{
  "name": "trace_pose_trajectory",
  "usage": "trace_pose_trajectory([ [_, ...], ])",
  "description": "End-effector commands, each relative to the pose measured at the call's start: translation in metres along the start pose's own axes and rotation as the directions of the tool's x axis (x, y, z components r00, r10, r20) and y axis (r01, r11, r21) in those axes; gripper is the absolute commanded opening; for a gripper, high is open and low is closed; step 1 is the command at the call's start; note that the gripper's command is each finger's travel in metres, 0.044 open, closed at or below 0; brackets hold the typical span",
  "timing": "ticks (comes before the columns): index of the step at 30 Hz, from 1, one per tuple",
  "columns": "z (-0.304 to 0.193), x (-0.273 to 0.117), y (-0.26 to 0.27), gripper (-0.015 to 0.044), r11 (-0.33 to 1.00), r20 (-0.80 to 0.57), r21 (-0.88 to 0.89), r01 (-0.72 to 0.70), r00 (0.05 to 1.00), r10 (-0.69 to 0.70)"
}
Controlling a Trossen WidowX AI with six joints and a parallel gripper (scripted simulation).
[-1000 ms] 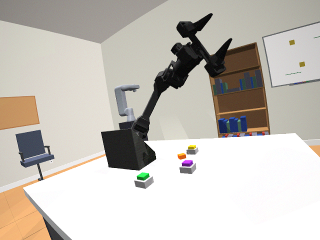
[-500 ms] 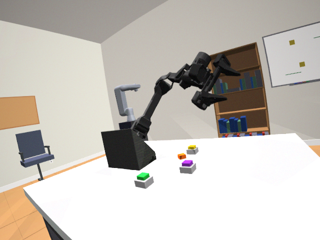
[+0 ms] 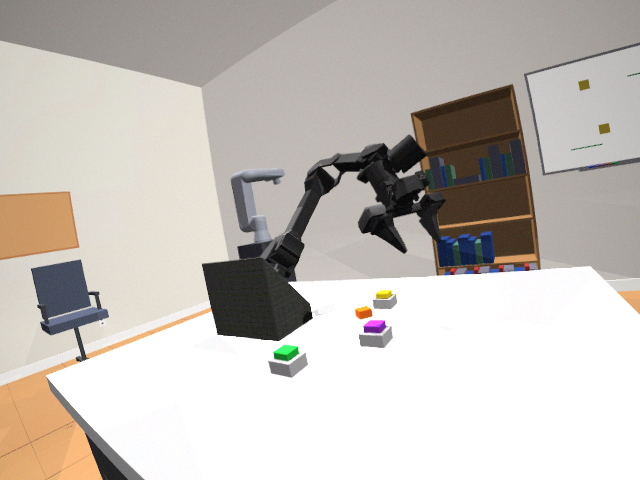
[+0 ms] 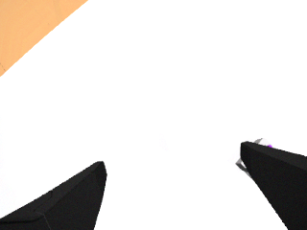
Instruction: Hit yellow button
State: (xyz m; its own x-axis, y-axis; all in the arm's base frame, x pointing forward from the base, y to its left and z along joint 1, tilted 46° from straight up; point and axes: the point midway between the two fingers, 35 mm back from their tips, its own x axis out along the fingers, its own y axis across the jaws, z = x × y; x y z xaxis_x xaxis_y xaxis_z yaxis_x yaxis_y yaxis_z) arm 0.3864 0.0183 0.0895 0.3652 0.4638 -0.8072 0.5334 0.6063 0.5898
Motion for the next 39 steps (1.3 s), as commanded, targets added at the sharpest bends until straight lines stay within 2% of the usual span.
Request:
trace_pose_trajectory([
  [1, -0.075, -0.022, 0.003, 0.04, 0.956, -0.243, -0.289, -0.044, 0.97, -0.029],
  [9, -0.163, -0.063, 0.007, 0.04, 0.809, -0.518, -0.522, -0.27, 0.854, -0.049],
  [17, -0.166, -0.065, 0.007, 0.04, 0.802, -0.527, -0.527, -0.281, 0.849, -0.049],
  [23, -0.197, -0.015, 0.005, 0.0242, 0.802, -0.527, -0.526, -0.283, 0.848, -0.047],
  [31, -0.199, -0.013, 0.005, 0.0032, 0.802, -0.528, -0.526, -0.284, 0.848, -0.046],
  [39, -0.199, -0.013, 0.005, 0.002, 0.802, -0.528, -0.526, -0.284, 0.848, -0.046],
])
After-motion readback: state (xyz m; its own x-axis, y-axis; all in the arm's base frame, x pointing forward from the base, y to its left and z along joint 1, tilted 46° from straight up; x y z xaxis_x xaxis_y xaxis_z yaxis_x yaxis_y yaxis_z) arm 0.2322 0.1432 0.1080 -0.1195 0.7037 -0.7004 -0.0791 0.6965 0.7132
